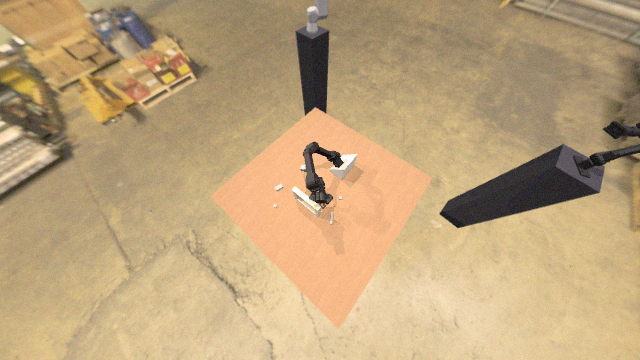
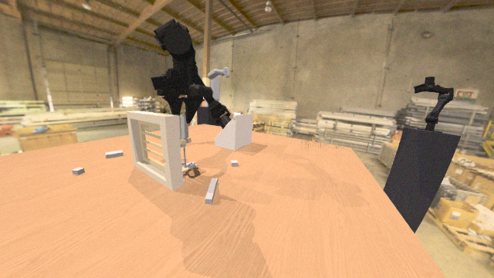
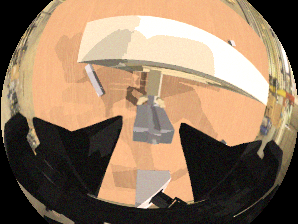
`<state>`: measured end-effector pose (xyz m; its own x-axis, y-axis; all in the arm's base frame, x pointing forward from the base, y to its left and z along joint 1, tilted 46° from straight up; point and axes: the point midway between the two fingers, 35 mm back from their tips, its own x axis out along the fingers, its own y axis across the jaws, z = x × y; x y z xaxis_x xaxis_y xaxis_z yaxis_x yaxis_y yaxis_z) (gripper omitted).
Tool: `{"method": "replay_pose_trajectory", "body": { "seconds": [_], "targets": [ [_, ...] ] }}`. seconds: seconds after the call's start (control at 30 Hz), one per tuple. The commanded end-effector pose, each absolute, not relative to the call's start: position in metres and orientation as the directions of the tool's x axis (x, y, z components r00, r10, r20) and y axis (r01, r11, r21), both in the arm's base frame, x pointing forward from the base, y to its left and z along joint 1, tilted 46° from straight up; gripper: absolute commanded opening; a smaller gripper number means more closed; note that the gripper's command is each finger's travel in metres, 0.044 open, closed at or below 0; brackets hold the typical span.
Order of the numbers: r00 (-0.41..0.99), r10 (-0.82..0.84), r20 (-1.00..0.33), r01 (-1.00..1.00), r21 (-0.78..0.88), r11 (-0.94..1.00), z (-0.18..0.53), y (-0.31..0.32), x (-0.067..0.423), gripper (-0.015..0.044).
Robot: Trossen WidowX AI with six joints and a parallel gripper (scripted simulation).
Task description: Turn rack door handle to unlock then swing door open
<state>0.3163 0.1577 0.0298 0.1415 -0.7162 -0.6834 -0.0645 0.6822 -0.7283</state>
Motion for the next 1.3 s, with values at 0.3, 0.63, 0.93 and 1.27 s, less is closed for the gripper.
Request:
{"method": "replay_pose_trajectory", "body": {
  "seconds": [0.3, 0.63, 0.93, 1.27],
  "targets": [
    [0.112, -0.706, -0.699, -0.073, -0.715, 0.695, 0.015, 0.14, 0.317, 0.028],
    [0.106, -0.704, -0.703, -0.074, -0.711, 0.699, 0.011, 0.136, 0.318, 0.0149],
    [0.106, -0.704, -0.703, -0.074, -0.711, 0.699, 0.011, 0.136, 0.318, 0.005],
    [0.106, -0.704, -0.703, -0.082, -0.711, 0.698, 0.011, 0.136, 0.318, 0.0008]
  ]
}}
